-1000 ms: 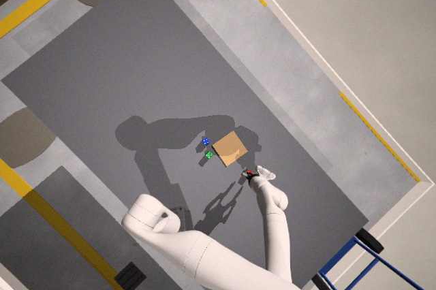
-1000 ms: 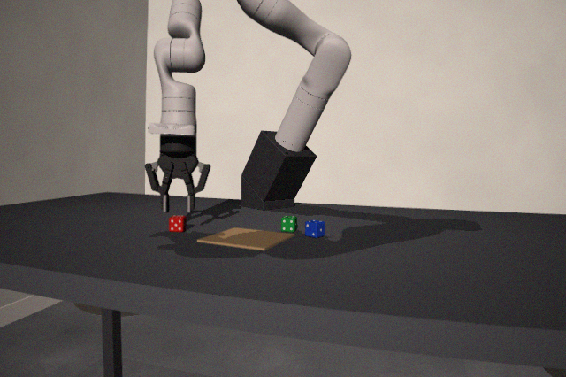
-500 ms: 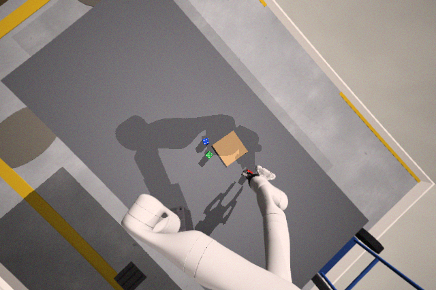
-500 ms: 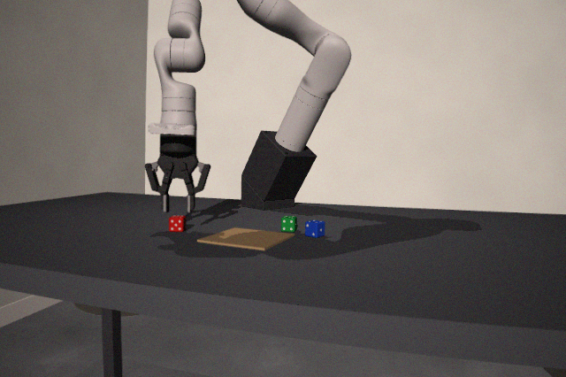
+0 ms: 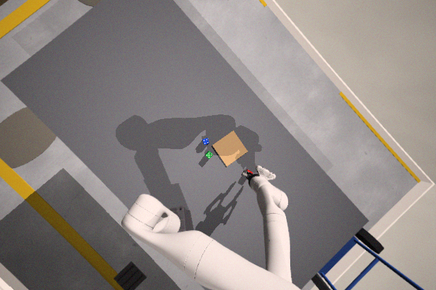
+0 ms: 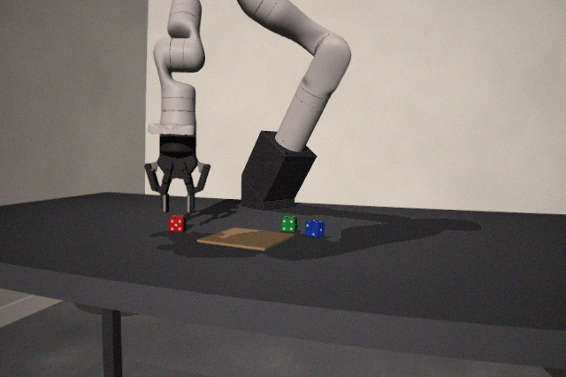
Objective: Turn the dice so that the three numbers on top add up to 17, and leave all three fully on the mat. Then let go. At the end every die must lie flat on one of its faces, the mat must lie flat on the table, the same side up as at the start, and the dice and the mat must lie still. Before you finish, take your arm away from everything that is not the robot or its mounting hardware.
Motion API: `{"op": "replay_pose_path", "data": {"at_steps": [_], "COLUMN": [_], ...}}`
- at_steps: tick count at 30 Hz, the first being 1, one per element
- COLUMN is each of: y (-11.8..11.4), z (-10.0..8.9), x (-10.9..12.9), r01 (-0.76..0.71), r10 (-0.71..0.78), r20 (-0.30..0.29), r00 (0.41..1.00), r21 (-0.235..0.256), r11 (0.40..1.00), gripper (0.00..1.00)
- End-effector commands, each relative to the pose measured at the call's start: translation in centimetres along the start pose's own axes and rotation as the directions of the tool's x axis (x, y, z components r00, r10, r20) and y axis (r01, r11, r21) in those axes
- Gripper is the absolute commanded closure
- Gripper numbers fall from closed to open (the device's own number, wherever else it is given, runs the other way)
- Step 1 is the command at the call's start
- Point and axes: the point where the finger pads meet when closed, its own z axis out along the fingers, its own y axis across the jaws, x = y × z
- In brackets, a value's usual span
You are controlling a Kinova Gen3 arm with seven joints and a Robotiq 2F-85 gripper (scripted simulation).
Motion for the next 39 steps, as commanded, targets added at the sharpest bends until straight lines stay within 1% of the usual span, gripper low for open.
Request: {"op": "replay_pose_path", "data": {"at_steps": [1, 35, 39], "y": [0.06, 0.06, 0.06], "z": [-0.06, -0.03, 0.26], "x": [0.03, 0.03, 0.03], "r01": [0.0, 0.0, 0.0], "r10": [0.0, 0.0, 0.0], "r20": [-0.001, -0.001, -0.001], "r00": [1.0, 1.0, 1.0], "r21": [-0.001, -0.001, -0.001], "r11": [1.0, 1.0, 1.0], "gripper": [0.54, 0.54, 0.54]}}
